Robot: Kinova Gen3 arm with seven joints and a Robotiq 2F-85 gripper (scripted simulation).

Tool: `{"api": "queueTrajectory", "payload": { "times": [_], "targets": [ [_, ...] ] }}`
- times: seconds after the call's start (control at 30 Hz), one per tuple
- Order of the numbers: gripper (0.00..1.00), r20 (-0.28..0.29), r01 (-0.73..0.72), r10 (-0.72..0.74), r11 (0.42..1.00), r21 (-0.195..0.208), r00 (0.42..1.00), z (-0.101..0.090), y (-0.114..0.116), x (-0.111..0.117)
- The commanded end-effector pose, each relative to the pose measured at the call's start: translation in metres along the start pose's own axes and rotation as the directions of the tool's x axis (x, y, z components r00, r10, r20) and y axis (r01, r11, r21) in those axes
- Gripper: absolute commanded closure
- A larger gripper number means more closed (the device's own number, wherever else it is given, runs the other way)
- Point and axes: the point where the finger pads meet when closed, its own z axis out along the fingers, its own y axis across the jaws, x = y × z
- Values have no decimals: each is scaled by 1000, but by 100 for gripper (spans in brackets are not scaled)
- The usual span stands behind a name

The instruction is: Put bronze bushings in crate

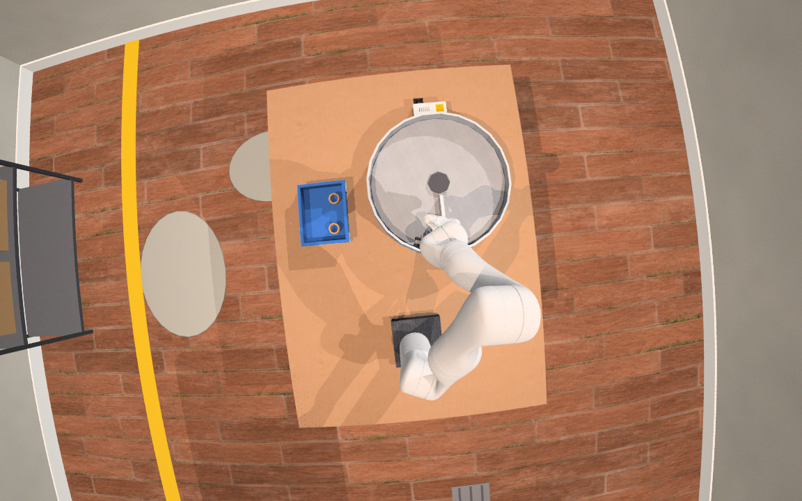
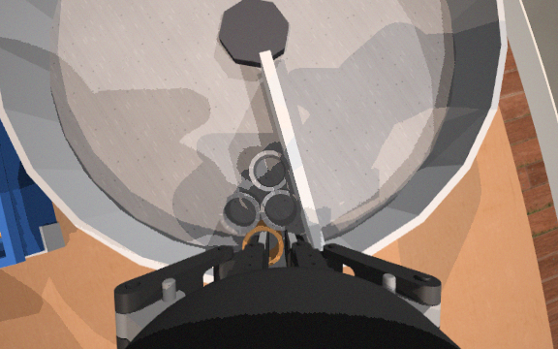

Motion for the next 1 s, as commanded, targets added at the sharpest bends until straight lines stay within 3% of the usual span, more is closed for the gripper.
{"api": "queueTrajectory", "payload": {
  "times": [0.0, 0.27, 0.3, 0.97],
  "targets": [
    [86, 1, 2, -2, 1000, 0, 1000, 0, -1, 0],
    [86, 1, 2, -2, 1000, 0, 1000, 0, -1, 0],
    [100, 1, 2, -2, 1000, 0, 1000, 0, -1, 0],
    [100, 0, 2, -2, 1000, 0, 1000, 0, -1, 0]
  ]
}}
